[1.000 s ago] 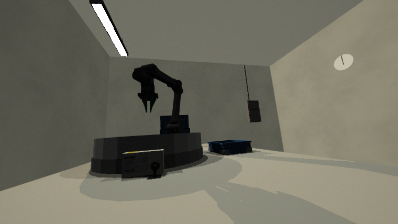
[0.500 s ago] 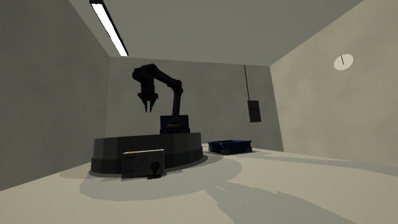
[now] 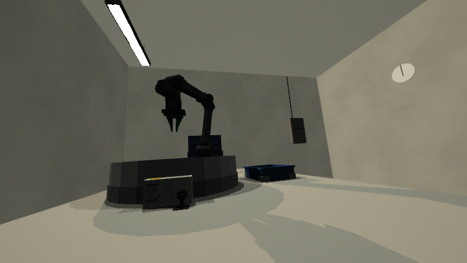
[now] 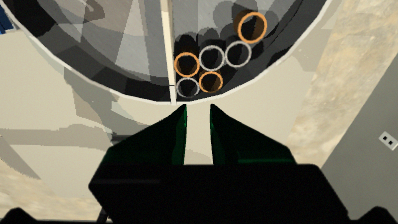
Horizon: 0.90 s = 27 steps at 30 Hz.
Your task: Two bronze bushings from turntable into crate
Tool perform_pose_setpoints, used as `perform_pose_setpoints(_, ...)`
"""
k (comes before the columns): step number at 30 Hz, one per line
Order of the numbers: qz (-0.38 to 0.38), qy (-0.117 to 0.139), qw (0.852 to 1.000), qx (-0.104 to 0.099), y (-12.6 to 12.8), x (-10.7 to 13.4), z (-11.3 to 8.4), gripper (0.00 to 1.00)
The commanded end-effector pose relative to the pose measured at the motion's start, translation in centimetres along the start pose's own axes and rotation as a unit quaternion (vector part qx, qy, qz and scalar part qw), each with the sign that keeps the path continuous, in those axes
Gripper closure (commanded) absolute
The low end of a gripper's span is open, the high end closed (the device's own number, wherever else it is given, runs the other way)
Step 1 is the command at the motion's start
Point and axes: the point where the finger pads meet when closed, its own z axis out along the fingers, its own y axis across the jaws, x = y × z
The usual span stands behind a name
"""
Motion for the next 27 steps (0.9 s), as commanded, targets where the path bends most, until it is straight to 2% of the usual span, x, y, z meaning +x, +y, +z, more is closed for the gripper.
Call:
perform_pose_setpoints(1,-0.001,-0.021,1.000,0.008,-0.62,-1.04,-2.42,0.81)
perform_pose_setpoints(27,-0.001,-0.021,1.000,0.008,-0.62,-1.04,-2.43,0.81)
